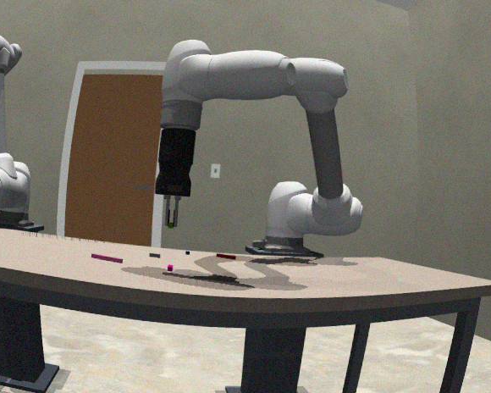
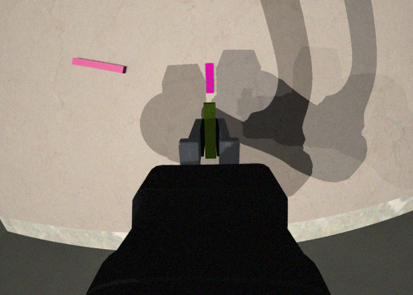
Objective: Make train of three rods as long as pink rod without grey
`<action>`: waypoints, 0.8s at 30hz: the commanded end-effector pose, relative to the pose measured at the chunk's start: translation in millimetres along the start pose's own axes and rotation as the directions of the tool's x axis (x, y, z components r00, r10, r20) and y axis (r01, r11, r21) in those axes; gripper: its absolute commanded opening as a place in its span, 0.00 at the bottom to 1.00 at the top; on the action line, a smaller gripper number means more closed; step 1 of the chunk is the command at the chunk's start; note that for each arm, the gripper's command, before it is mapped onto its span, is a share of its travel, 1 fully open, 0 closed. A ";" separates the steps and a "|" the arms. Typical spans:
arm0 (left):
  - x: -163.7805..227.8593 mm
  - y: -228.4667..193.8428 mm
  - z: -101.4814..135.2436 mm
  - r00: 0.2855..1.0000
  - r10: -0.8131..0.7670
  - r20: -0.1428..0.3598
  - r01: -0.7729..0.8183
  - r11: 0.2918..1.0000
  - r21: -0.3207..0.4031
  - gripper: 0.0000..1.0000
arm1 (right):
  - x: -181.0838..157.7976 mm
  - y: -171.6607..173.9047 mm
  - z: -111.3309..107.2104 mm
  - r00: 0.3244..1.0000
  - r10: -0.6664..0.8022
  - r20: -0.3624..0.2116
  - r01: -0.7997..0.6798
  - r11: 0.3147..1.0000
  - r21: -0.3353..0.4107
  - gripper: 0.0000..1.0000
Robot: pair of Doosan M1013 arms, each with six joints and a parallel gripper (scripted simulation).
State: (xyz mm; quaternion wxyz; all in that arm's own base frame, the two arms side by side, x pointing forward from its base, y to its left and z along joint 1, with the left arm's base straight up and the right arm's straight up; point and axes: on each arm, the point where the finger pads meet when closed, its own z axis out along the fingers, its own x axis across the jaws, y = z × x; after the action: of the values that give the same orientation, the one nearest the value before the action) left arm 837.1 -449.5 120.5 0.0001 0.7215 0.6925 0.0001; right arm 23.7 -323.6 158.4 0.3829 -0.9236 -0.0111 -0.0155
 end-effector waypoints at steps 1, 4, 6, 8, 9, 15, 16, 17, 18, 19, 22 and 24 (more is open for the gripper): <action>0.0 0.5 -1.7 1.000 0.000 0.001 0.000 1.000 -0.002 0.24 | 0.1 -0.1 -0.5 1.000 0.000 0.000 0.000 1.000 -0.001 1.00; 0.0 0.5 -1.3 1.000 0.001 0.001 -0.001 1.000 -0.002 0.24 | 0.1 -0.1 -0.5 1.000 0.000 0.000 0.000 1.000 -0.001 1.00; 0.0 0.5 0.2 1.000 0.001 0.001 -0.001 1.000 -0.002 0.24 | 0.1 -0.1 -0.5 1.000 0.000 0.000 0.000 1.000 -0.001 1.00; 0.0 0.5 3.1 1.000 0.003 0.001 -0.003 1.000 -0.002 0.24 | 0.1 -0.1 -0.5 1.000 0.000 0.000 0.000 1.000 -0.001 1.00; 0.0 0.5 5.1 1.000 0.003 0.001 -0.003 1.000 -0.002 0.24 | 0.1 -0.1 -0.5 1.000 0.000 0.000 0.000 1.000 -0.001 1.00; -0.1 0.7 16.5 1.000 0.003 0.001 -0.003 1.000 -0.002 0.24 | 0.1 -0.1 -0.5 1.000 0.000 0.000 0.000 1.000 -0.001 1.00; -0.1 0.7 20.1 1.000 0.003 0.001 -0.003 1.000 -0.002 0.24 | 0.1 -0.1 -0.5 1.000 0.000 0.000 0.000 1.000 -0.001 1.00; -0.1 0.8 24.1 1.000 0.003 0.001 -0.003 1.000 -0.002 0.24 | 0.1 -0.1 -0.5 1.000 0.000 0.000 0.000 1.000 -0.001 1.00; -0.1 0.8 28.3 1.000 0.003 0.001 -0.003 1.000 -0.002 0.24 | 0.1 -0.1 -0.5 1.000 0.000 0.000 0.000 1.000 -0.001 1.00; -0.1 0.9 32.6 1.000 0.003 0.001 -0.003 1.000 -0.002 0.24 | 0.1 -0.1 -0.5 1.000 0.000 0.000 0.000 1.000 -0.001 1.00; -0.2 1.1 46.3 1.000 0.003 0.001 -0.003 1.000 -0.002 0.24 | 0.1 -0.1 -0.5 1.000 0.000 0.000 0.000 1.000 -0.001 1.00; -0.2 1.2 55.3 1.000 0.003 0.001 -0.003 1.000 -0.002 0.24 | 0.1 -0.1 -0.5 1.000 0.000 0.000 0.000 1.000 -0.001 1.00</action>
State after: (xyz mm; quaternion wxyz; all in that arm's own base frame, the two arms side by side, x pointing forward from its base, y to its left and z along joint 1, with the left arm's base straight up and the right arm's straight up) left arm 837.4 -449.5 77.8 -0.0002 0.7223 0.6915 -0.0002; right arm 23.7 -323.6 158.4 0.3829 -0.9236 -0.0111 -0.0155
